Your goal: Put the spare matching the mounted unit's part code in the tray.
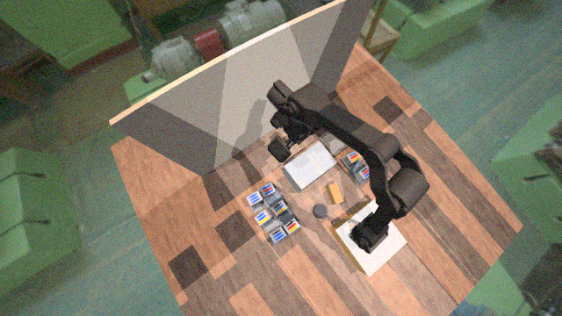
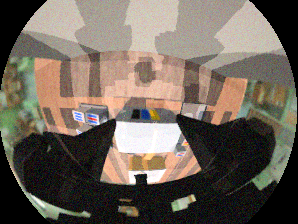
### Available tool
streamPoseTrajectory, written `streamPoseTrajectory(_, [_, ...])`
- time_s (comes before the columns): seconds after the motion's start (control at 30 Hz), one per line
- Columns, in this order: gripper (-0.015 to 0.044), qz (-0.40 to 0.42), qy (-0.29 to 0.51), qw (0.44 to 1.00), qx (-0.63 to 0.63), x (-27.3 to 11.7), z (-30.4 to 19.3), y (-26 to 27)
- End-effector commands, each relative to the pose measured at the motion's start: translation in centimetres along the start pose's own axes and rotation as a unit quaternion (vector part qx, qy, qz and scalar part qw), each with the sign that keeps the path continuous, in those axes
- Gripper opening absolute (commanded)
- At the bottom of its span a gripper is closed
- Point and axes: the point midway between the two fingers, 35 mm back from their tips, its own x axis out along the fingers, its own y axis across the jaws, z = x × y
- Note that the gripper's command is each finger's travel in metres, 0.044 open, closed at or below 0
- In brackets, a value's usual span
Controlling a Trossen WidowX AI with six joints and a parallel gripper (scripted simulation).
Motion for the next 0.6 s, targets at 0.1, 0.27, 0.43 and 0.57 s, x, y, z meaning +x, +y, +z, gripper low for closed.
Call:
streamPoseTrajectory(0.1, [0.044, 0.007, -0.002, 0.941, -0.338, -0.3, -3.9, 10.2])
streamPoseTrajectory(0.27, [0.044, 0.009, -0.004, 0.833, -0.553, -0.1, -8.1, 15.6])
streamPoseTrajectory(0.43, [0.044, 0.01, -0.005, 0.747, -0.664, 0.1, -11.0, 18.1])
streamPoseTrajectory(0.57, [0.044, 0.01, -0.005, 0.747, -0.664, 0.1, -11.0, 18.1])
